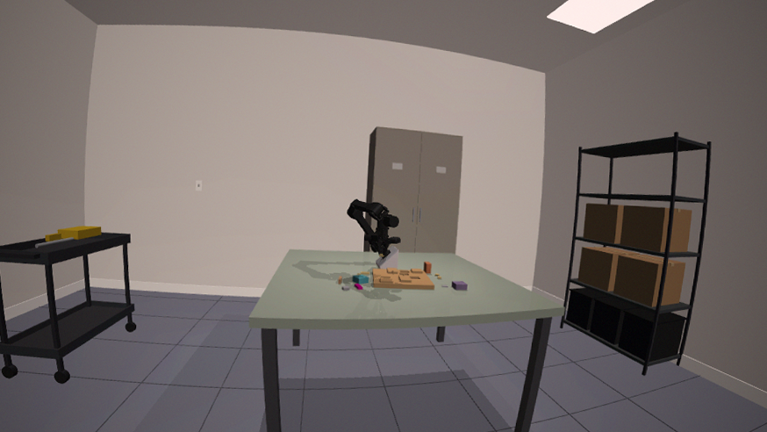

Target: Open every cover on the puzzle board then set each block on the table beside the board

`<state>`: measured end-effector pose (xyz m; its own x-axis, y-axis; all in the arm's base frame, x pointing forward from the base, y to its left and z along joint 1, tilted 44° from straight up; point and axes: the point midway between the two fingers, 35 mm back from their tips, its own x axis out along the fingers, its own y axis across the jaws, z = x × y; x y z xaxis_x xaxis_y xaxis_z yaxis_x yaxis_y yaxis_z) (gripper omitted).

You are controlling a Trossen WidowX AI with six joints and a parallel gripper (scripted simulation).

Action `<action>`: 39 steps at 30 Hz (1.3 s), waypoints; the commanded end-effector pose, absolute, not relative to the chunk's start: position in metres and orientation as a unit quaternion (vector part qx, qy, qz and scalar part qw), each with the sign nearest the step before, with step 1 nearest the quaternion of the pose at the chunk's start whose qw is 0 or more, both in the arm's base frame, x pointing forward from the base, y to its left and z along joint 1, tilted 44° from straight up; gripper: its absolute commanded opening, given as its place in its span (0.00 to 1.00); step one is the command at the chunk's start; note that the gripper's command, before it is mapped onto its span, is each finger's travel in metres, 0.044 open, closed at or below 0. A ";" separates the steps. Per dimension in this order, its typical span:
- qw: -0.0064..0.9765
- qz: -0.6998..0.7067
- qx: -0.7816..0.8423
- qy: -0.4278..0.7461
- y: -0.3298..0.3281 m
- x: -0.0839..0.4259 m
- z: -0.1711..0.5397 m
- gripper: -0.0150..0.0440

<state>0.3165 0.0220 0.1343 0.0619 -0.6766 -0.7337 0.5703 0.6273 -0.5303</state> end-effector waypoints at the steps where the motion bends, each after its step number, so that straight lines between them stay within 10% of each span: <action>1: 0.726 -0.429 -0.053 0.534 0.012 0.309 0.142 0.39; 39: 0.724 -0.437 -0.061 0.531 -0.069 0.204 0.188 0.39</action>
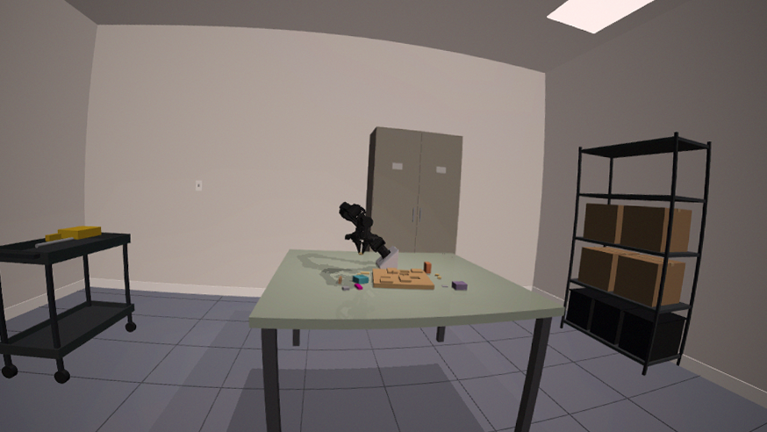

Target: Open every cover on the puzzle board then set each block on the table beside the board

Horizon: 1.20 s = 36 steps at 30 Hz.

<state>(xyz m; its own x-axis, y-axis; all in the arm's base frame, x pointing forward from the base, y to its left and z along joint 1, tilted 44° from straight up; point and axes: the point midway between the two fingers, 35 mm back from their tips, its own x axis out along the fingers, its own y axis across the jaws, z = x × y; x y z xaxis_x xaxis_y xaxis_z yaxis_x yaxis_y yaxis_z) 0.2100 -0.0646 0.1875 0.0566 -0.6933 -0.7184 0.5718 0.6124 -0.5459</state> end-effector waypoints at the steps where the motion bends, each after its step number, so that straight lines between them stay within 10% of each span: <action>1: 0.724 -0.437 -0.061 0.531 -0.069 0.204 0.188 0.39; 36: 0.724 -0.434 -0.055 0.533 -0.105 0.213 0.147 0.39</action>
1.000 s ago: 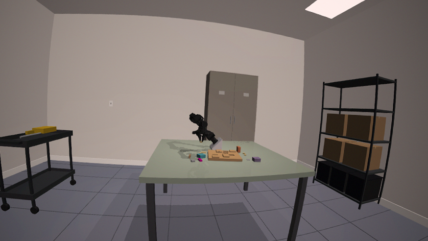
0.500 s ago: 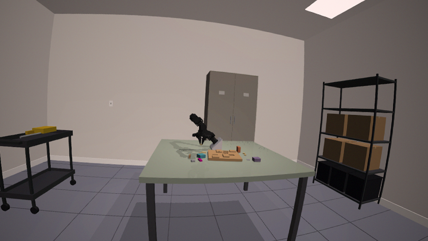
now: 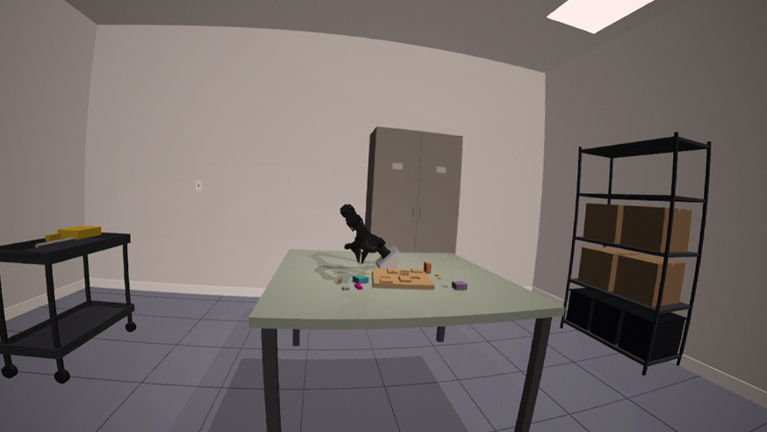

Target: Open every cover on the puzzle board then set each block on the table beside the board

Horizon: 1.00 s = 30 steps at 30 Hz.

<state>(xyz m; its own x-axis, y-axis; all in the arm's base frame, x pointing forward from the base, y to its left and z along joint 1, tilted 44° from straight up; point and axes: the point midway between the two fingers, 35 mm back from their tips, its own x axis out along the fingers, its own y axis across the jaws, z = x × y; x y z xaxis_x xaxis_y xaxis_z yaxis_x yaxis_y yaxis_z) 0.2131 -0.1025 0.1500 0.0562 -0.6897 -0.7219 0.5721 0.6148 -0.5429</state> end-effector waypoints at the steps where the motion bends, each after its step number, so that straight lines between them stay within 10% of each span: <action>1: 0.724 -0.434 -0.055 0.533 -0.106 0.213 0.145 0.39; 30: 0.724 -0.438 -0.062 0.529 -0.142 0.209 0.115 0.39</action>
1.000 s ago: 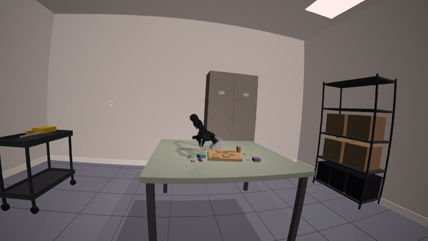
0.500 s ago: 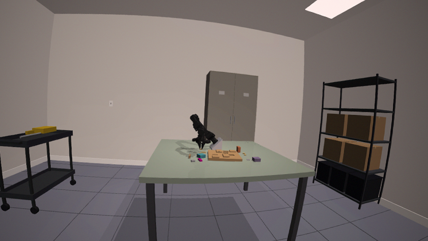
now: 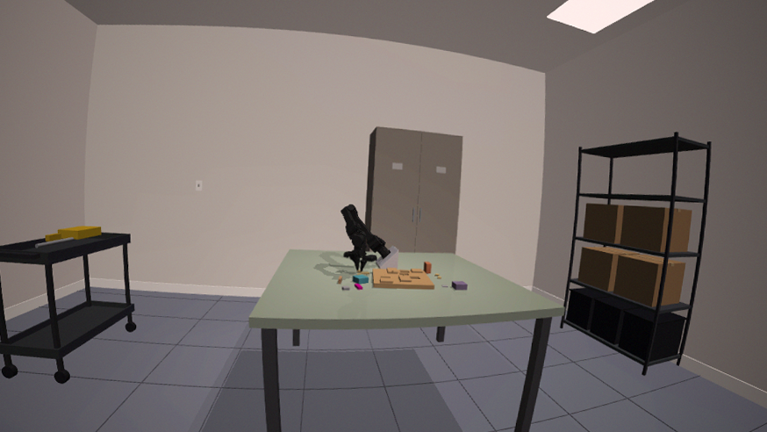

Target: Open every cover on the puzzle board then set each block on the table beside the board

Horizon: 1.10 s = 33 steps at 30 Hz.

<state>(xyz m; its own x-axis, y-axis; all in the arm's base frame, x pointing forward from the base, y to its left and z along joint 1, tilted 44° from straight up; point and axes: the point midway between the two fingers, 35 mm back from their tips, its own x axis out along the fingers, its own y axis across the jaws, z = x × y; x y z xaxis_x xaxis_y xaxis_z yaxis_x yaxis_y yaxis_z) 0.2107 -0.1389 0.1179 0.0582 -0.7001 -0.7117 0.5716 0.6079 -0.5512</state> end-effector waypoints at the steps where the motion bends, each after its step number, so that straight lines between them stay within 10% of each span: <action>1: 0.724 -0.439 -0.062 0.528 -0.143 0.209 0.114 0.39; 17: 0.725 -0.439 -0.062 0.527 -0.140 0.211 0.117 1.00; 33: 0.724 -0.436 -0.059 0.531 -0.104 0.209 0.151 1.00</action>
<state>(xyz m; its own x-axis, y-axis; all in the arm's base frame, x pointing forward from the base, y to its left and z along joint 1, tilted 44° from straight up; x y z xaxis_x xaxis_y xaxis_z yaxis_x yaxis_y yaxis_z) 0.2098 -0.1086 0.1451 0.0560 -0.6910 -0.7207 0.5673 0.6160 -0.5466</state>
